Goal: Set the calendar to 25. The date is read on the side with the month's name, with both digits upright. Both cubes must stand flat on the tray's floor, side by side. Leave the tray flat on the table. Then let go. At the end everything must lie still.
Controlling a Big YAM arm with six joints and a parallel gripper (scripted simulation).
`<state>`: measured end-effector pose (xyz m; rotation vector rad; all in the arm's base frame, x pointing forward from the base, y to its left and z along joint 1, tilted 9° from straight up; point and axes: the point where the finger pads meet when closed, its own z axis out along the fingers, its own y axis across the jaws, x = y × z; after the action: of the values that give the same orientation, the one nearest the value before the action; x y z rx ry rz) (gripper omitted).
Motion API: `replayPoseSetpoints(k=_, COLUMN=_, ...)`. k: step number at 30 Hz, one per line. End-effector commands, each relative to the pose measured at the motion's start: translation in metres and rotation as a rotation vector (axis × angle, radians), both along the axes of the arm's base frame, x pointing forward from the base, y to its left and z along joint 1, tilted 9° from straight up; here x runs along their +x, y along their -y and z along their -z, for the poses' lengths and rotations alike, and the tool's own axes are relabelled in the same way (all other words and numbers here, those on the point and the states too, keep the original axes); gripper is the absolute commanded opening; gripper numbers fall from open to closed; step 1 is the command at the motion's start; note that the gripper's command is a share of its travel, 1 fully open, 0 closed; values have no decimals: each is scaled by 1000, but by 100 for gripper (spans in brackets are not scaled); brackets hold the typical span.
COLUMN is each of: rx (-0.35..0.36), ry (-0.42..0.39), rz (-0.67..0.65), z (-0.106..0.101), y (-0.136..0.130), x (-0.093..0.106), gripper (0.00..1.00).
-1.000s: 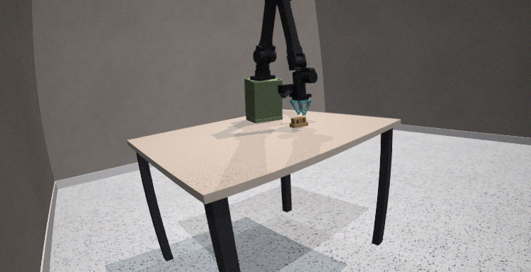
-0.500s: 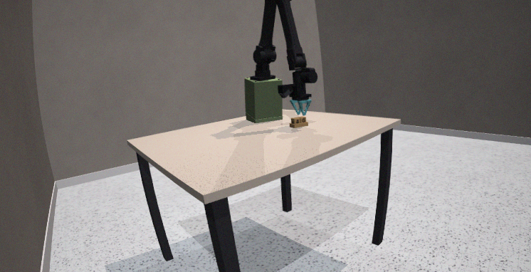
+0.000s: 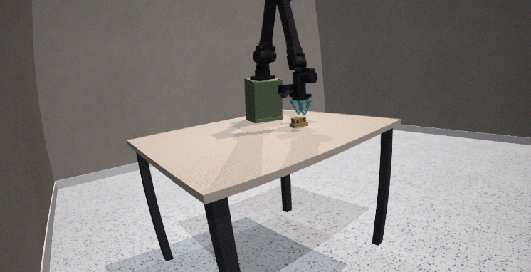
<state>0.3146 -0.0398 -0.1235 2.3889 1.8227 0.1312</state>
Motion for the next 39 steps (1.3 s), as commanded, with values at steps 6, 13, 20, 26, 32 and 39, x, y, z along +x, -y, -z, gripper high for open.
replayPoseSetpoints(k=6, rx=-3, ry=3, rz=2, z=4, y=3, x=1, gripper=47)
replayPoseSetpoints(k=13, rx=-5, ry=14, rz=2, z=11, y=6, x=8, gripper=47)
replayPoseSetpoints(k=20, rx=-5, ry=12, rz=0, z=20, y=5, x=9, gripper=47)
replayPoseSetpoints(k=26, rx=-4, ry=8, rz=1, z=29, y=6, x=7, gripper=47)
replayPoseSetpoints(k=32, rx=-4, ry=6, rz=2, z=32, y=6, x=7, gripper=47)
replayPoseSetpoints(k=39, rx=-4, ry=10, rz=2, z=30, y=6, x=8, gripper=47)
